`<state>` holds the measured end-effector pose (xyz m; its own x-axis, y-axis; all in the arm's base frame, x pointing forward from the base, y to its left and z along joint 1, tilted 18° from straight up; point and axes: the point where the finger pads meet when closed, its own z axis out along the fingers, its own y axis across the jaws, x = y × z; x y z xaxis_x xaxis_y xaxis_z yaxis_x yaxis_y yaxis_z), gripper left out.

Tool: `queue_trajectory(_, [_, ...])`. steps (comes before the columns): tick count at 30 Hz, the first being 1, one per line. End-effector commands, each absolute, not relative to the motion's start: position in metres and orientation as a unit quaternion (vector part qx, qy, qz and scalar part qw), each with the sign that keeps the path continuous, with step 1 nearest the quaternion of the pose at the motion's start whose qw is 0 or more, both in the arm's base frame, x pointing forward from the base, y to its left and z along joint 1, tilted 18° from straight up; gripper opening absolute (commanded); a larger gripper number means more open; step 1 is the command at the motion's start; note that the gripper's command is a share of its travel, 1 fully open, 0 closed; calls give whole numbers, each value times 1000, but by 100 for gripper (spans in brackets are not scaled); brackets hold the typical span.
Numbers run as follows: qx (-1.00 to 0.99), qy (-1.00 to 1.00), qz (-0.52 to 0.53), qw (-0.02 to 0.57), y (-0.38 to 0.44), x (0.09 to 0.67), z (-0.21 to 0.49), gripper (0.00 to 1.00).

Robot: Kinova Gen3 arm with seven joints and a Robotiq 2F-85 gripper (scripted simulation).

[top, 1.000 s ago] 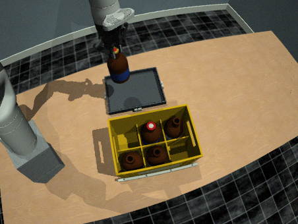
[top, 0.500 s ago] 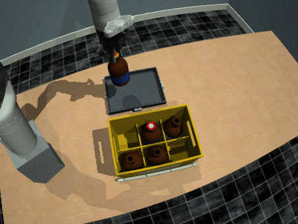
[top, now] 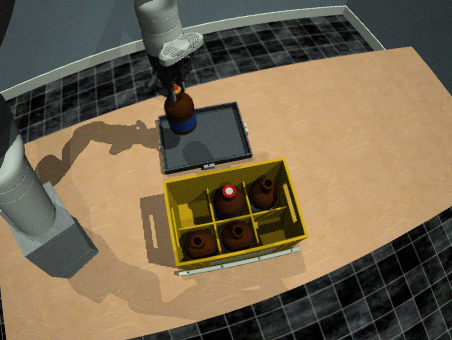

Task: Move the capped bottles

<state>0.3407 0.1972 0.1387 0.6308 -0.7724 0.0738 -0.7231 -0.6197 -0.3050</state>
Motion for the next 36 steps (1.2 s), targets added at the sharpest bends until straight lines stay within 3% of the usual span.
queue_trajectory(1, [-898,412,-93,123,203,337,131,0])
queue_trajectory(36, [-899,411,-93,123,212,349,81,0])
